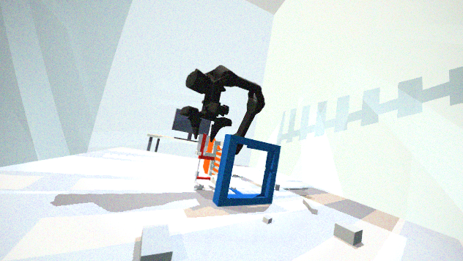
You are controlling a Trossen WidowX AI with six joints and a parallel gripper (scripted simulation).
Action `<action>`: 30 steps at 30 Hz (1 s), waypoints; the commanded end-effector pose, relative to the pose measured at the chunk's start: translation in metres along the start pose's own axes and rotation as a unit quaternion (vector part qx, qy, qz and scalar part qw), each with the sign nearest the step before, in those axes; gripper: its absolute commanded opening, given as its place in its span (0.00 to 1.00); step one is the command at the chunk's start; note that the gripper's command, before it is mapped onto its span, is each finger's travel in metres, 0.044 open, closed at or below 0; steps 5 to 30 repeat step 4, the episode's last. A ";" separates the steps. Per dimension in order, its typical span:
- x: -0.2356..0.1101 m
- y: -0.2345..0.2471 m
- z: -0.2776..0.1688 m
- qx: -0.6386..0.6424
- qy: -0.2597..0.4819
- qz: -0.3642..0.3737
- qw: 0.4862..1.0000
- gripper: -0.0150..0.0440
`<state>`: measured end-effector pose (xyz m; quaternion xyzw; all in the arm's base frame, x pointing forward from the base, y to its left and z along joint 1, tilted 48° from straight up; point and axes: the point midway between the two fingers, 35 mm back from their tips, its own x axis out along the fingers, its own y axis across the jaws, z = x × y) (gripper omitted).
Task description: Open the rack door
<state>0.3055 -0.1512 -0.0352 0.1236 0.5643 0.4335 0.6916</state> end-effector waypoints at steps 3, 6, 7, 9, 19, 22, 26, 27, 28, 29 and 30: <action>-0.009 -0.002 -0.001 -0.001 0.001 -0.003 1.000 0.75; -0.010 -0.002 -0.001 -0.001 0.001 -0.003 1.000 0.75; -0.010 -0.002 -0.001 -0.001 0.001 -0.003 1.000 0.75; -0.010 -0.002 -0.001 -0.001 0.001 -0.003 1.000 0.75; -0.010 -0.002 -0.001 -0.001 0.001 -0.003 1.000 0.75; -0.010 -0.002 -0.001 -0.001 0.001 -0.003 1.000 0.75; -0.010 -0.002 -0.001 -0.001 0.001 -0.003 1.000 0.75; -0.010 -0.002 -0.001 -0.001 0.001 -0.003 1.000 0.75; -0.010 -0.002 -0.001 -0.001 0.001 -0.003 1.000 0.75; -0.010 -0.002 -0.001 -0.001 0.001 -0.003 1.000 0.75; -0.010 -0.002 -0.001 -0.001 0.001 -0.003 1.000 0.75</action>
